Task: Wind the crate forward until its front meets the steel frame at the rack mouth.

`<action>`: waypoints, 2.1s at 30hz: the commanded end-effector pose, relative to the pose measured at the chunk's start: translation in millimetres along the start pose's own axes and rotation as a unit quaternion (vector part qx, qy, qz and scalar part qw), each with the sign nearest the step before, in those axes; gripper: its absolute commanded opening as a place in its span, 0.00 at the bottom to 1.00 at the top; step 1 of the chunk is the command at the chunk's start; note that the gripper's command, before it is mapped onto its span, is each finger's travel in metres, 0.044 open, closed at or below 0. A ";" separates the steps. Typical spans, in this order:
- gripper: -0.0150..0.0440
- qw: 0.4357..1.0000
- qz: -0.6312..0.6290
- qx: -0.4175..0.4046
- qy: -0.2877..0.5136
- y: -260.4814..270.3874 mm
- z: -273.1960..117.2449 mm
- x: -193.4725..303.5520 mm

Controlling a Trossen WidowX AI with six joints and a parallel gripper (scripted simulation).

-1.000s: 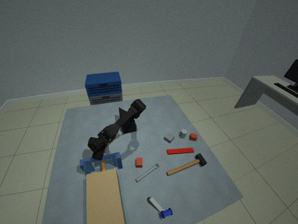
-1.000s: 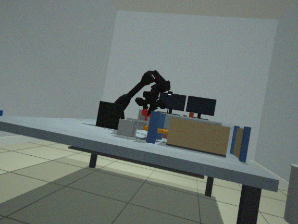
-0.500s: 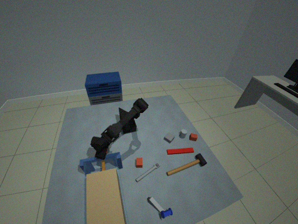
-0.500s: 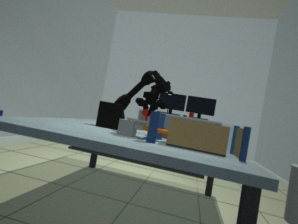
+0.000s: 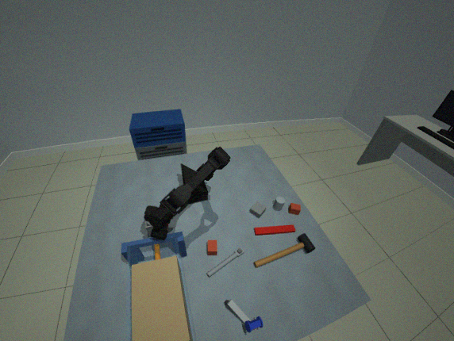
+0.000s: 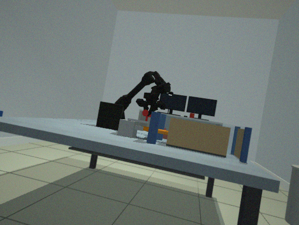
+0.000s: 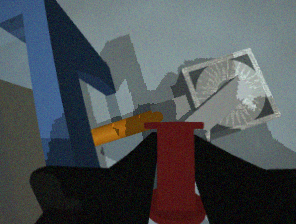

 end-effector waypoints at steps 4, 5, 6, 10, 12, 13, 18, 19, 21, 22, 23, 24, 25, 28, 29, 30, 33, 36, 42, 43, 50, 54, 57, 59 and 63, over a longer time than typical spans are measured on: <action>0.25 1.000 -0.002 0.006 0.011 -9.3 -2.3 13.2; 0.25 1.000 -0.002 0.006 0.011 -10.0 -2.6 13.9; 0.25 1.000 -0.002 0.006 0.011 -11.3 -3.1 15.0; 0.25 1.000 -0.002 0.007 0.012 -15.6 -4.5 18.3; 0.25 1.000 -0.002 0.007 0.012 -17.8 -5.2 19.9; 0.25 1.000 -0.002 0.007 0.012 -18.6 -5.4 20.5; 0.25 1.000 -0.002 0.007 0.012 -24.6 -7.0 24.3; 0.25 1.000 -0.002 0.007 0.012 -25.5 -7.2 24.9; 0.25 1.000 -0.002 0.007 0.012 -27.9 -7.8 26.2; 0.25 1.000 -0.002 0.007 0.012 -29.4 -8.1 27.0; 0.25 1.000 -0.002 0.007 0.012 -30.3 -8.3 27.5; 0.25 1.000 -0.002 0.007 0.012 -31.9 -8.6 28.3; 0.25 1.000 -0.002 0.007 0.012 -32.8 -8.7 28.7; 0.25 1.000 -0.002 0.007 0.012 -36.9 -9.5 30.6; 0.25 1.000 -0.002 0.007 0.012 -37.9 -9.6 31.0; 0.25 1.000 -0.002 0.007 0.012 -39.5 -9.9 31.6; 0.25 1.000 -0.002 0.008 0.012 -43.1 -10.4 33.0; 0.25 1.000 -0.002 0.008 0.012 -47.4 -10.9 34.4; 0.25 1.000 -0.002 0.008 0.012 -55.5 -11.6 36.5; 0.25 1.000 -0.002 0.008 0.012 -56.5 -11.7 36.8; 0.25 1.000 -0.002 0.008 0.012 -66.5 -12.1 38.4; 0.25 1.000 -0.001 0.008 0.012 -72.1 -12.2 39.0; 0.25 1.000 -0.001 0.009 0.012 -76.0 -12.2 39.2; 0.25 1.000 -0.001 0.009 0.012 -78.8 -12.1 39.2; 0.25 1.000 -0.001 0.009 0.012 -84.4 -11.9 39.1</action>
Point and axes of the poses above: the point midway between the two fingers, 35 mm back from their tips, its own z axis out along the fingers, its own y axis across the jaws, x = y × z, the point moved 8 cm from there along -z, back along the fingers, and after that the axes turned 6 degrees about -z, right-handed, at the moved point
